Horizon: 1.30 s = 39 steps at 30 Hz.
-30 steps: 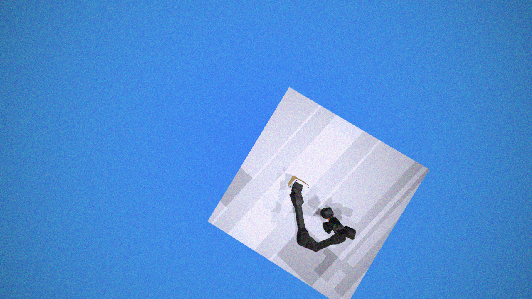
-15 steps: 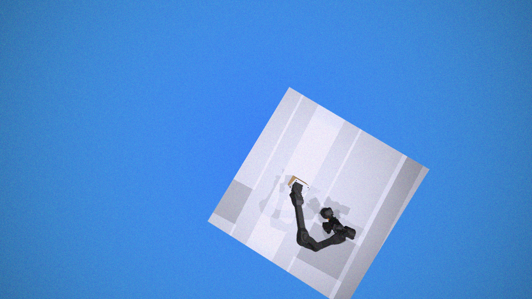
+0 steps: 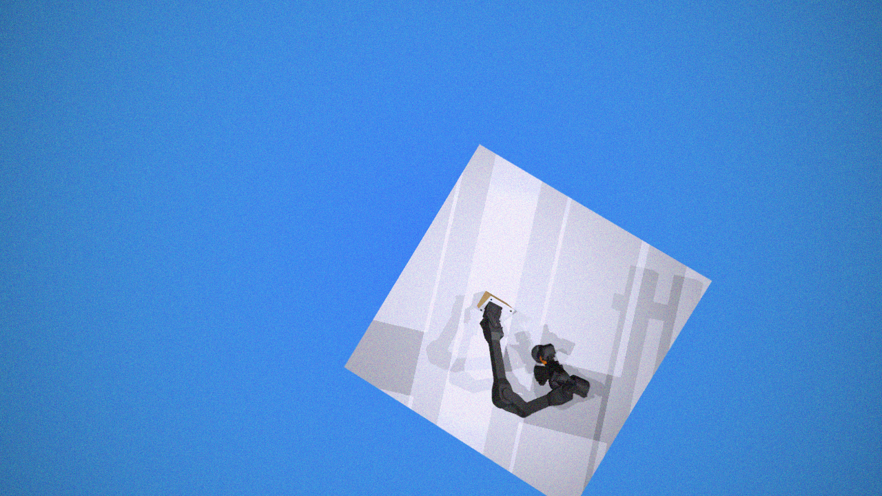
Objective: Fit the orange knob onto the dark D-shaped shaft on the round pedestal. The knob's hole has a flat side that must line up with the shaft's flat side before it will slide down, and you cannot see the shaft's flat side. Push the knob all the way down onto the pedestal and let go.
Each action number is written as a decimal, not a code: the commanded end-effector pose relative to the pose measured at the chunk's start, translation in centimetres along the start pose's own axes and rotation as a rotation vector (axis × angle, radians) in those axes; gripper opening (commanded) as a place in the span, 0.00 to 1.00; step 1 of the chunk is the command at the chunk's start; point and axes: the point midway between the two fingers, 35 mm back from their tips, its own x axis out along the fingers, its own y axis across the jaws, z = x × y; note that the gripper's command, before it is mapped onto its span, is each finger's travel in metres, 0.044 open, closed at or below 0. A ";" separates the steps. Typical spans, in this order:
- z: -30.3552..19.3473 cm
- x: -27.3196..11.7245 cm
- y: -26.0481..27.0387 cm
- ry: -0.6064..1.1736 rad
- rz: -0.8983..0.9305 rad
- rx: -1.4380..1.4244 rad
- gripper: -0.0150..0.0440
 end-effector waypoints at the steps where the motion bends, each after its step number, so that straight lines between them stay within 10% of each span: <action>1: 0.0 0.1 0.0 0.000 0.003 0.008 0.25; 39: 0.0 0.1 0.0 0.000 0.003 -0.007 0.25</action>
